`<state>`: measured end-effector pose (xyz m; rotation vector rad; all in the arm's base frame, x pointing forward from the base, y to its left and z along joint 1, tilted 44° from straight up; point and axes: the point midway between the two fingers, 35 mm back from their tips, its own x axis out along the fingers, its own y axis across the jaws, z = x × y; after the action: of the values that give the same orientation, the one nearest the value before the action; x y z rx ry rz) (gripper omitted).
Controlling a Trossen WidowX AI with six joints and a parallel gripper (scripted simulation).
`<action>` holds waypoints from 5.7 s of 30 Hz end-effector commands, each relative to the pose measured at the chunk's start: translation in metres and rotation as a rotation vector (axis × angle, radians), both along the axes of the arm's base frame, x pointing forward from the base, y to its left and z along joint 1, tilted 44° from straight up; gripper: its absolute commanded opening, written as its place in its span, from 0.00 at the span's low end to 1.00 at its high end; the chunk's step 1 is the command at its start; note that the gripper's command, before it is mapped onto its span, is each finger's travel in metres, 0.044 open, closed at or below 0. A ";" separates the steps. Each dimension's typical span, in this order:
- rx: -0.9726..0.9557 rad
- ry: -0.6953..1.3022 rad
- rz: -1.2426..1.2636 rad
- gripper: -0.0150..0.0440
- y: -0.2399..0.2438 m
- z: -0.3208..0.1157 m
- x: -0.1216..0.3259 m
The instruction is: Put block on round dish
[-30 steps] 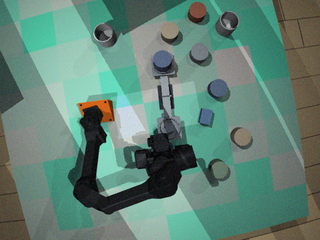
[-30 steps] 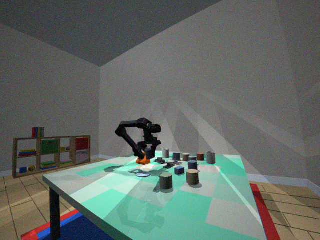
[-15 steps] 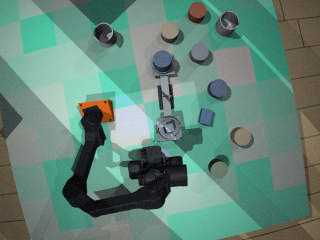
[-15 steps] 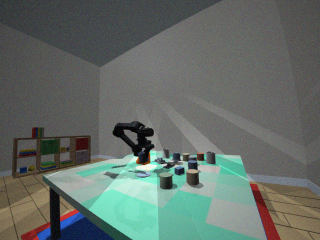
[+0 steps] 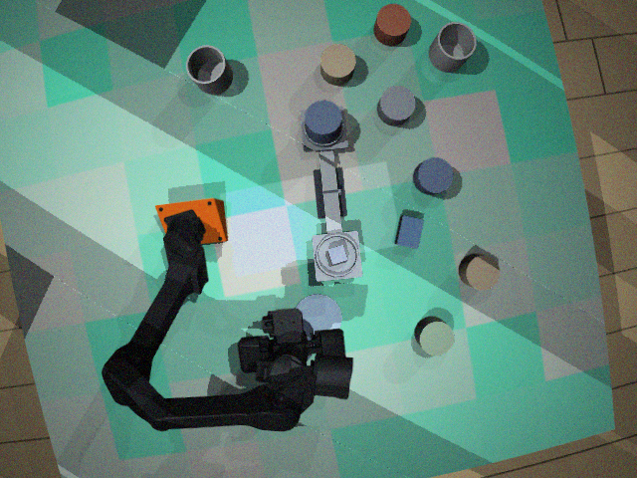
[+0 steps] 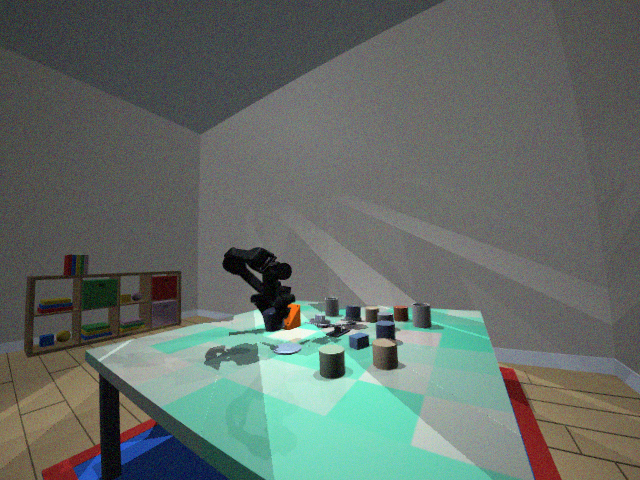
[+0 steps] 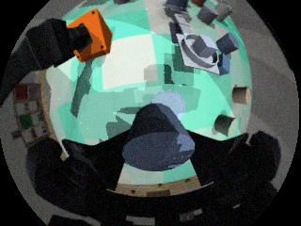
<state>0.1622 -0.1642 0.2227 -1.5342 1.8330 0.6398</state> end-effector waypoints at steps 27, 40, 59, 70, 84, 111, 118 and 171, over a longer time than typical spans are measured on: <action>-0.045 0.026 -0.026 0.25 -0.031 -0.007 -0.058; -0.050 0.027 -0.026 0.25 -0.046 -0.021 -0.062; -0.054 0.025 -0.029 0.48 -0.056 -0.030 -0.063; -0.053 0.024 -0.029 0.97 -0.055 -0.029 -0.063; -0.046 0.027 -0.026 1.00 -0.018 0.007 -0.056; -0.079 -0.493 -0.534 0.69 0.002 -0.005 0.006; -0.093 -0.647 -0.719 0.69 0.009 -0.010 0.022; -0.321 -1.842 -2.045 0.69 0.099 -0.072 0.120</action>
<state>0.2752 -0.0748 0.1540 0.3704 0.9421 -1.4394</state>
